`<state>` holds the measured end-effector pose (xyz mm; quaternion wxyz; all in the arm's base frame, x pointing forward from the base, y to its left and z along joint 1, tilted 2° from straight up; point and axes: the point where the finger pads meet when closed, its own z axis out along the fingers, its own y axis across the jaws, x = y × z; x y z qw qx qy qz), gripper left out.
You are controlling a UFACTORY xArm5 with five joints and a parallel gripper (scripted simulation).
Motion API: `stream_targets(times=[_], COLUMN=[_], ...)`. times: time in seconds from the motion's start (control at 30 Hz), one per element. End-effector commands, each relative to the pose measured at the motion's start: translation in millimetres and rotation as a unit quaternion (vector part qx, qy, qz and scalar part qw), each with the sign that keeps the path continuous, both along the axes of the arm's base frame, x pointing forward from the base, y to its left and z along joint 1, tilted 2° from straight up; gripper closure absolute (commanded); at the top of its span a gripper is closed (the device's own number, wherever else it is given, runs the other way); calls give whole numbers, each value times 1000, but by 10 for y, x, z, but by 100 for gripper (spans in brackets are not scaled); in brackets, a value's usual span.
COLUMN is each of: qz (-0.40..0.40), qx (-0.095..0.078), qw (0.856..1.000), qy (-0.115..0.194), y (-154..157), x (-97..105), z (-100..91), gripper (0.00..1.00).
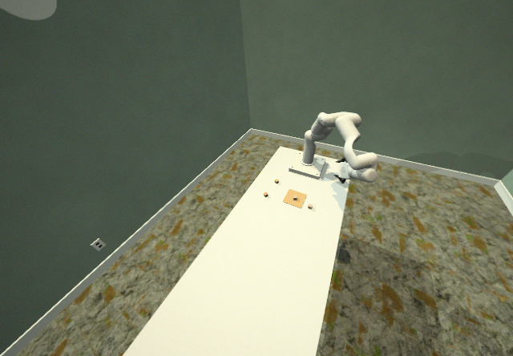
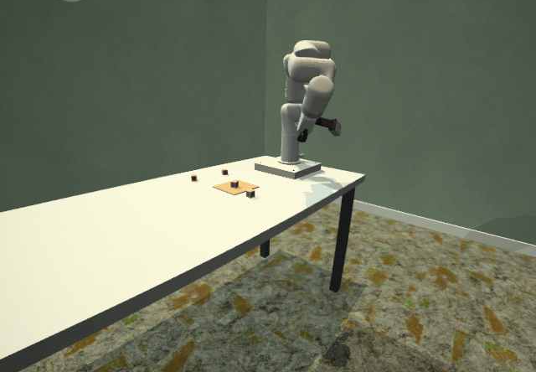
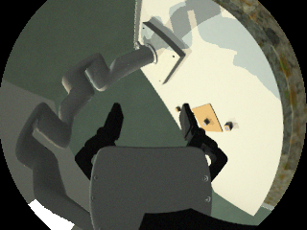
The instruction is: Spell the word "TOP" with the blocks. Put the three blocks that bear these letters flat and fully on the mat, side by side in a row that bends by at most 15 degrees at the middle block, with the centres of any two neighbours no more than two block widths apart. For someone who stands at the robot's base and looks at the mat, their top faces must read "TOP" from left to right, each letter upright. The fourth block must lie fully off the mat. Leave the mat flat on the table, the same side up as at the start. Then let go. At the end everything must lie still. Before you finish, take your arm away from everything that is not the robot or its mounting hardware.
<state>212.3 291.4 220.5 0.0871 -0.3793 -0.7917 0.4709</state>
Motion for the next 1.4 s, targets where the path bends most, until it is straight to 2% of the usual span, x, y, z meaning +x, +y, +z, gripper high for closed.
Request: stream_targets(times=[0.0,0.27,0.33,0.37,0.57,0.83,0.9,0.93,1.07,1.37], qz=[-52,-136,-136,-168,-227,-313,-313,-344,-379,-471], qx=[8,11,11,10,8,3,3,0,-4,-17], qw=[998,984,984,976,957,919,919,902,881,815], qy=[-47,-116,-116,-140,-182,-241,-241,-261,-284,-337], y=[-105,-303,-303,-380,-532,-774,-774,-866,-977,-1288], x=[185,455,455,549,719,953,953,1033,1122,1339], z=[4,1,1,1,5,16,16,22,30,58], gripper=[0,0,0,0,0,0,0,0,0,0])
